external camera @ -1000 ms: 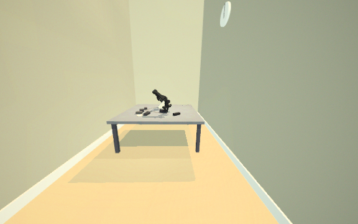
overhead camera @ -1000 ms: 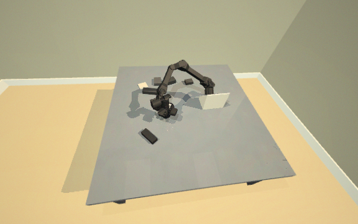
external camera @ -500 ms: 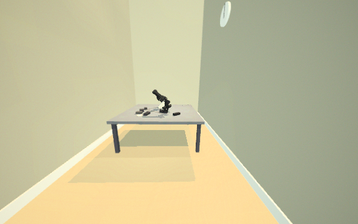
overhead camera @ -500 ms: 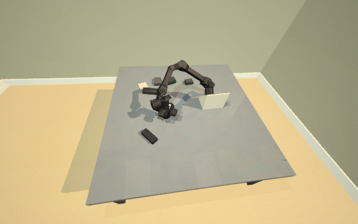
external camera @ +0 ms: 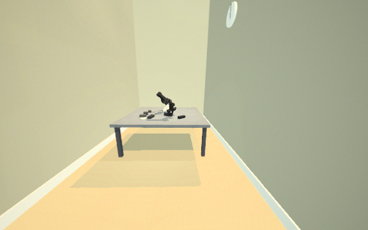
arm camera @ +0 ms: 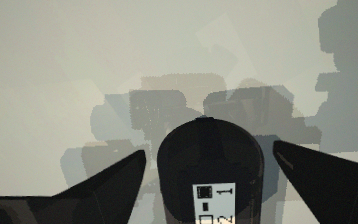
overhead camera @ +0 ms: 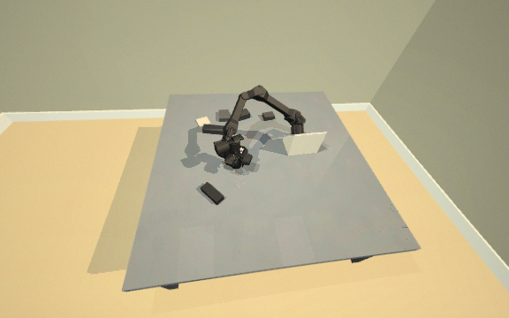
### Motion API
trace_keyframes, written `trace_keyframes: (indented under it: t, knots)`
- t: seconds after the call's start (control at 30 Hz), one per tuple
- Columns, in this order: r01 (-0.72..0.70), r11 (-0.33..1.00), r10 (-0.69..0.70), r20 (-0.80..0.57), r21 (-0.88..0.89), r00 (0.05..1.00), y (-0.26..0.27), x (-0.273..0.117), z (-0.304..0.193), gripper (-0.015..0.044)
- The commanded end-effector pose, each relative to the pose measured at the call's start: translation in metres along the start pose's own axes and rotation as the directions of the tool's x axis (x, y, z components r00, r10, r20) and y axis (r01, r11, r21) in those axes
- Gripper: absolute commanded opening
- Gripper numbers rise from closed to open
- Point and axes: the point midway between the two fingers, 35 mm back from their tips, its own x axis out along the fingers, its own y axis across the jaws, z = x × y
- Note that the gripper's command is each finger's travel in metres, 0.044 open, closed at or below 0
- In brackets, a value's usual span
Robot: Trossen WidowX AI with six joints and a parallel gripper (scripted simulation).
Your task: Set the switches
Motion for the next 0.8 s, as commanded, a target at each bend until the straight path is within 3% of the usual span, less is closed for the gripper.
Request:
trace_keyframes:
  t: [0.0, 0.17, 0.77]
  knots:
    - [0.0, 1.0, 0.0, -0.001, -0.001, 1.0, -0.001, -0.01, -0.013, 0.044]
    - [-0.001, 1.0, 0.001, -0.002, -0.002, 1.0, 0.001, -0.038, -0.057, 0.044]
    - [-0.001, 1.0, 0.001, -0.002, -0.002, 1.0, 0.001, -0.039, -0.059, 0.044]
